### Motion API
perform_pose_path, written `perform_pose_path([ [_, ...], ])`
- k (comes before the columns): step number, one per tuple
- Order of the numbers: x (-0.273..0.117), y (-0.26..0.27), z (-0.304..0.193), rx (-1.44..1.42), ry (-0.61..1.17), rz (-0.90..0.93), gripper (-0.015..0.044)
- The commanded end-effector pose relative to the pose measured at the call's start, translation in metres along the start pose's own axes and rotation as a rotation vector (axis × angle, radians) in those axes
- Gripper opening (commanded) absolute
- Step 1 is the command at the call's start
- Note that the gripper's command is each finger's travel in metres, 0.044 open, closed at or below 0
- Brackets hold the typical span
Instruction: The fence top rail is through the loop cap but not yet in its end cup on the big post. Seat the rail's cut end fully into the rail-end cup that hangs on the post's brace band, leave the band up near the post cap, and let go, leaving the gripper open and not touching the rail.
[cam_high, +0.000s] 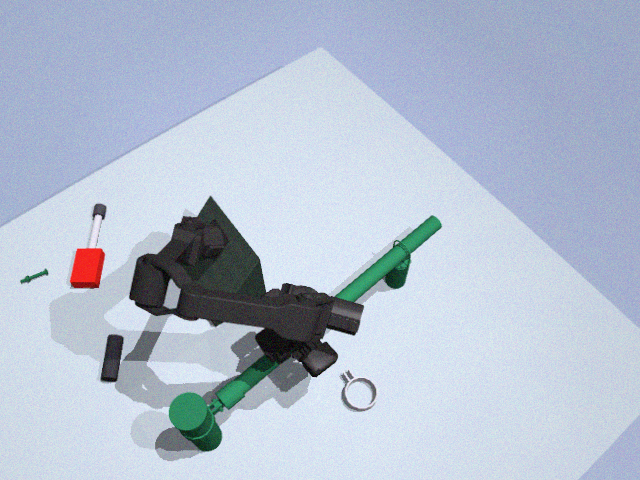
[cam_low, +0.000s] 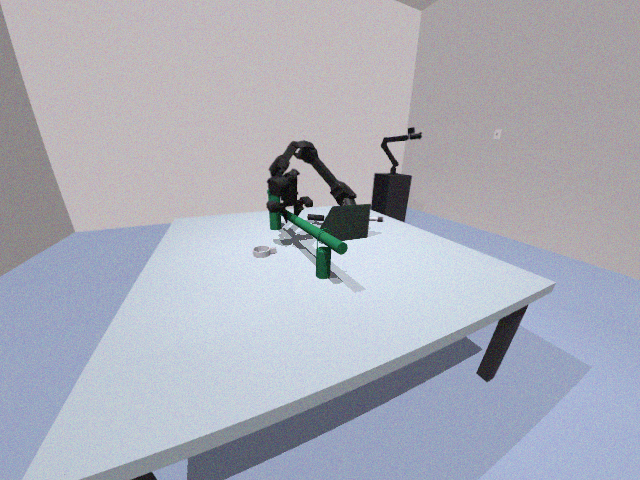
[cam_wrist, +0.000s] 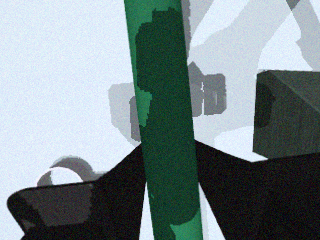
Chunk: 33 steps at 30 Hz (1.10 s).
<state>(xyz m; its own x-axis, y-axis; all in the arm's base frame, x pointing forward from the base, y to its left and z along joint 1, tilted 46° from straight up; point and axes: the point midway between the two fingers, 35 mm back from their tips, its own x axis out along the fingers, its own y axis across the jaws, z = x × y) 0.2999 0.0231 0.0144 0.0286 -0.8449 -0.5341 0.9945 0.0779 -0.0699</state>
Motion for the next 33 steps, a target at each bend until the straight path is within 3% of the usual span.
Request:
perform_pose_path([
  [1, -0.0028, 0.0025, 0.0067, -0.004, -0.017, 0.011, 0.0],
  [33, -0.0007, 0.0017, 0.0051, 0.0, 0.005, -0.006, 0.0],
])
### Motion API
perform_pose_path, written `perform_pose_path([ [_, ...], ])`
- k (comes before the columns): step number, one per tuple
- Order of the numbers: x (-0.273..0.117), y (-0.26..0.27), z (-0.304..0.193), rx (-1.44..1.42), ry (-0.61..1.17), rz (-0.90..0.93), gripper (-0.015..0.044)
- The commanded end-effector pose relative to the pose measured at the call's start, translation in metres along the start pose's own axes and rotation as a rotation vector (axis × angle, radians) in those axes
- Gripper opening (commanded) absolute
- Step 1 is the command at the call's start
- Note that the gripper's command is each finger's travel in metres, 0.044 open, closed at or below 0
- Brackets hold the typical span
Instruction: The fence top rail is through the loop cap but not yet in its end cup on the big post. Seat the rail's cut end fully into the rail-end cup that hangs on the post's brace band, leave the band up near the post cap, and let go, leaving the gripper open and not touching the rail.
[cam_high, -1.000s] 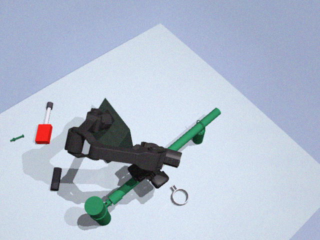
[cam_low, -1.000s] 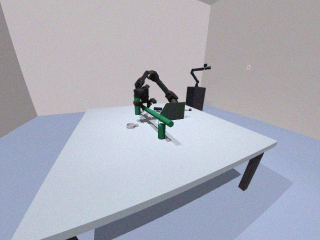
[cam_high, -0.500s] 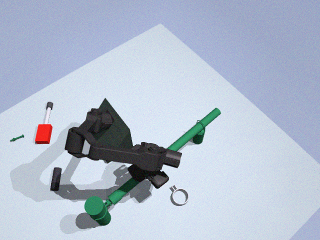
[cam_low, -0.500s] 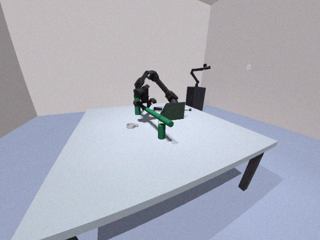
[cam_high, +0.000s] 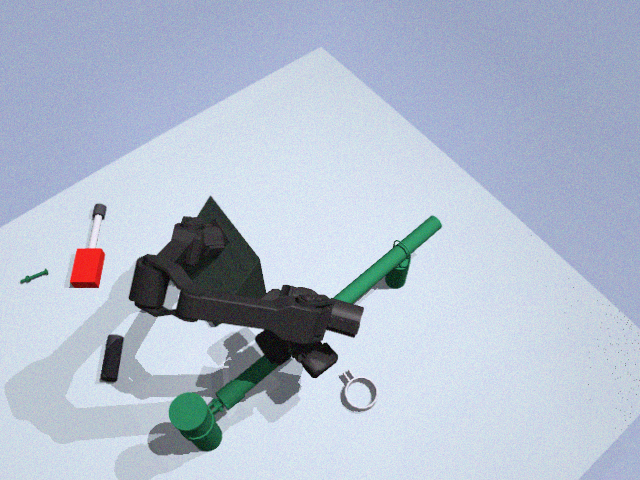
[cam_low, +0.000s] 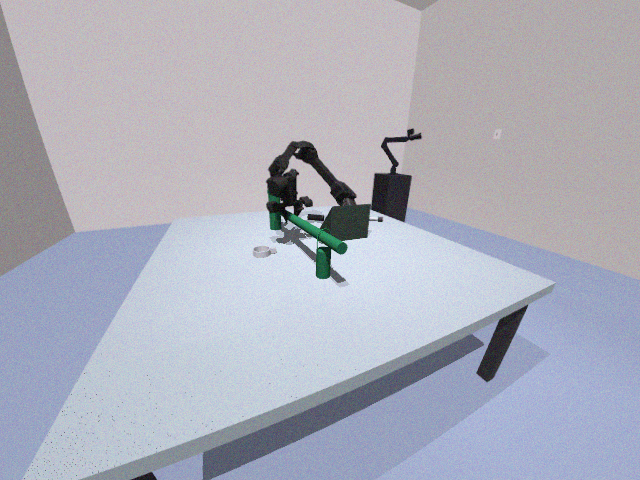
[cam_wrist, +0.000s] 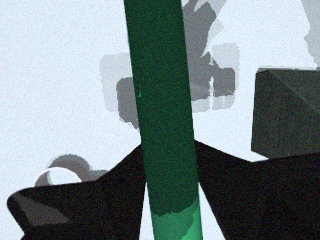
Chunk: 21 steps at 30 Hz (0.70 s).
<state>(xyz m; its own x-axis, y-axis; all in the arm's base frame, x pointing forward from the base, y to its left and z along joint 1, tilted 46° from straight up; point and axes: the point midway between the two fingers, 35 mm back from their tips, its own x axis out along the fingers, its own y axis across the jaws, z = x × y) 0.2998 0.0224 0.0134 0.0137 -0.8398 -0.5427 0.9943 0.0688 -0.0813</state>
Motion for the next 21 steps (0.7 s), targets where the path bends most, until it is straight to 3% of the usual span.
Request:
perform_pose_path([
  [1, -0.002, 0.002, 0.006, 0.004, -0.007, 0.008, 0.0],
  [21, -0.001, 0.001, 0.001, 0.001, 0.016, -0.017, 0.0],
])
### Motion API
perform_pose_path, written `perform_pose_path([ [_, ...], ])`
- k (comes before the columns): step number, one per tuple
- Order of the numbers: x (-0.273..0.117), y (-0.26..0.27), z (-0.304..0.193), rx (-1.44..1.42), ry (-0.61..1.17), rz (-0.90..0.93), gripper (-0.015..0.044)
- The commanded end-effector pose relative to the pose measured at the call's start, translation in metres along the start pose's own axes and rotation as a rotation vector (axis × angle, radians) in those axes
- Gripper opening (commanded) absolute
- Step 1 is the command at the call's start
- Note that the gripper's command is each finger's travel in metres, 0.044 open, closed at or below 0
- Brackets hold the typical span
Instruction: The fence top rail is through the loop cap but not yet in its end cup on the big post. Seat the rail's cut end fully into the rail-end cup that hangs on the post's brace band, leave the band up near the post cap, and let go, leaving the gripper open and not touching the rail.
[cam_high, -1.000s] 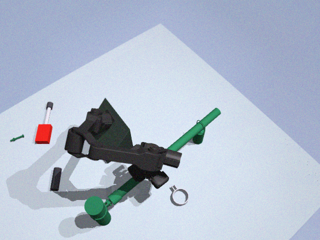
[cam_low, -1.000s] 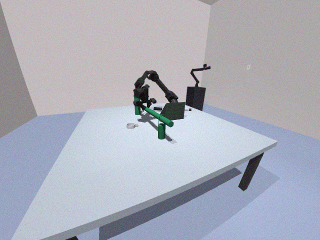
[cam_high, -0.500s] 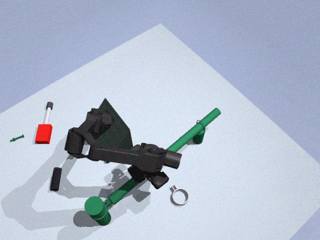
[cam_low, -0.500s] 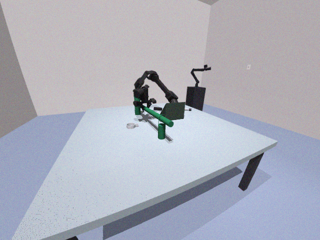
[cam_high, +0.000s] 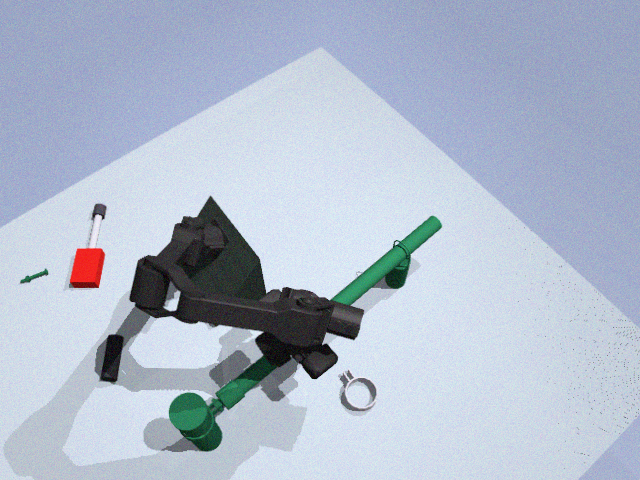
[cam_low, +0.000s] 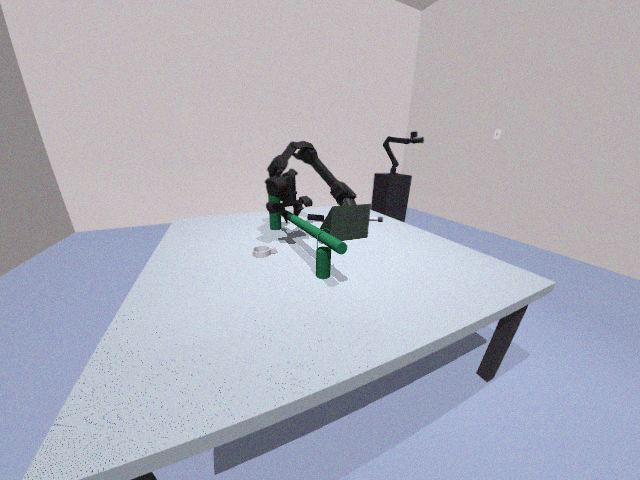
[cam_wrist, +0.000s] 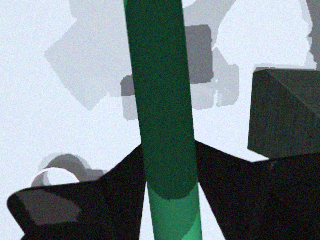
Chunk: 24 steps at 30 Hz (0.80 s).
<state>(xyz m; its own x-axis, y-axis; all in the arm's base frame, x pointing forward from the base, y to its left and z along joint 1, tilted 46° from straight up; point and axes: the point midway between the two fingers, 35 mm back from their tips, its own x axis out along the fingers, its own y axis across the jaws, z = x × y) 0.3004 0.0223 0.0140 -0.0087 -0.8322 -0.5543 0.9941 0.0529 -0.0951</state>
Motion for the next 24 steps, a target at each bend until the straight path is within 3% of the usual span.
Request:
perform_pose_path([
  [1, -0.0006, 0.0003, 0.0008, 0.004, 0.0, 0.004, 0.0],
  [24, -0.0105, 0.002, -0.0052, 0.004, 0.001, 0.004, 0.0],
])
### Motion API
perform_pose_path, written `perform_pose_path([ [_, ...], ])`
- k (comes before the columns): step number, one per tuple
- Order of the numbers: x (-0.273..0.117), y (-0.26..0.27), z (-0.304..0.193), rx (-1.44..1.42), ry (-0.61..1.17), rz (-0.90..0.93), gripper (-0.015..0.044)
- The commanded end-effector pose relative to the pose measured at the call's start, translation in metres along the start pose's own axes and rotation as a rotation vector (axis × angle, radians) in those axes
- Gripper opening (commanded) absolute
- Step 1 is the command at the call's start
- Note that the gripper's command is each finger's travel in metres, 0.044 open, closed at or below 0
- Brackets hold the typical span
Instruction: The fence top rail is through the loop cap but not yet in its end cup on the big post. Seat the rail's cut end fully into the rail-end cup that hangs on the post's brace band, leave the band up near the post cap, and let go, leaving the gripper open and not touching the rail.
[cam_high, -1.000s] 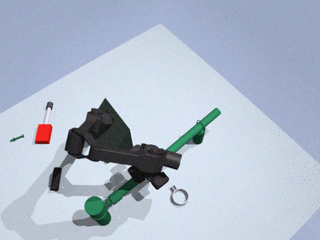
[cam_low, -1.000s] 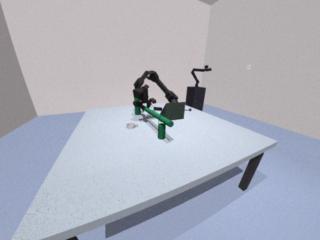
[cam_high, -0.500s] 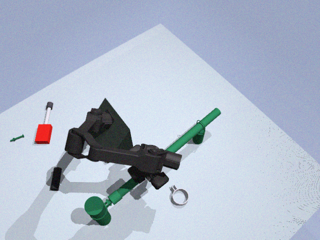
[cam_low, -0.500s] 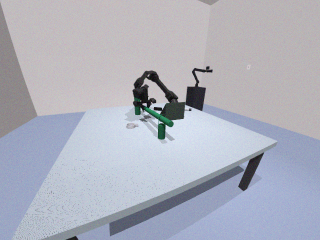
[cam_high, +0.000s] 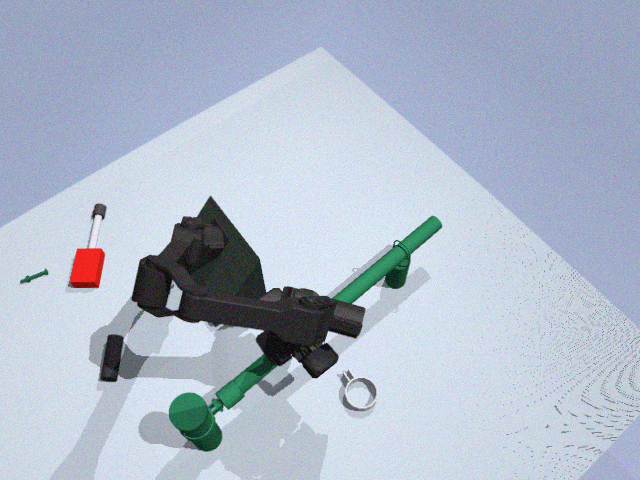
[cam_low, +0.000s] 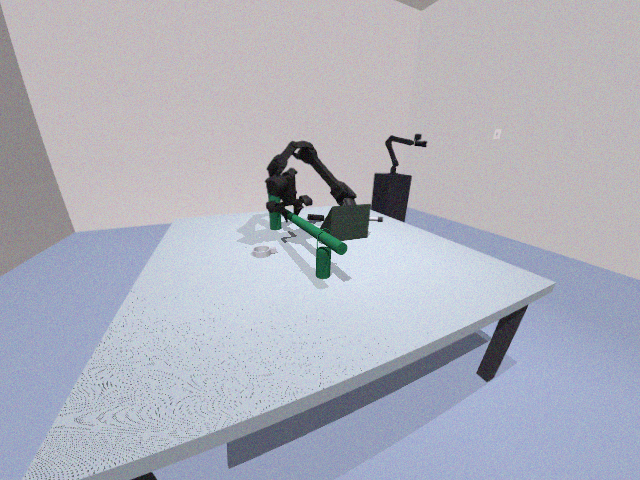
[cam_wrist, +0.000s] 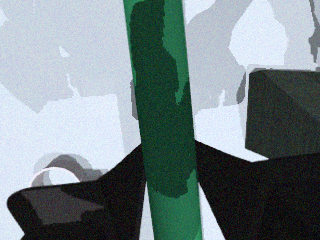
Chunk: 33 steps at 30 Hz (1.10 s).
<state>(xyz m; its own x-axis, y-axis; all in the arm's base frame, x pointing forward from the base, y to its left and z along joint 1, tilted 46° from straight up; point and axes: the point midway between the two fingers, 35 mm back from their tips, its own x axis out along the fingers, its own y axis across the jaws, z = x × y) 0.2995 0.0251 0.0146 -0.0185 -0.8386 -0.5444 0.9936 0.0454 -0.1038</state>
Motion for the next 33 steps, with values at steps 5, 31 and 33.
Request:
perform_pose_path([
  [5, -0.011, 0.003, -0.005, 0.007, 0.011, 0.015, 0.0],
  [31, -0.001, 0.002, 0.009, -0.001, -0.002, 0.0, 0.0],
  [33, -0.001, 0.002, 0.009, -0.001, -0.002, 0.0, 0.0],
])
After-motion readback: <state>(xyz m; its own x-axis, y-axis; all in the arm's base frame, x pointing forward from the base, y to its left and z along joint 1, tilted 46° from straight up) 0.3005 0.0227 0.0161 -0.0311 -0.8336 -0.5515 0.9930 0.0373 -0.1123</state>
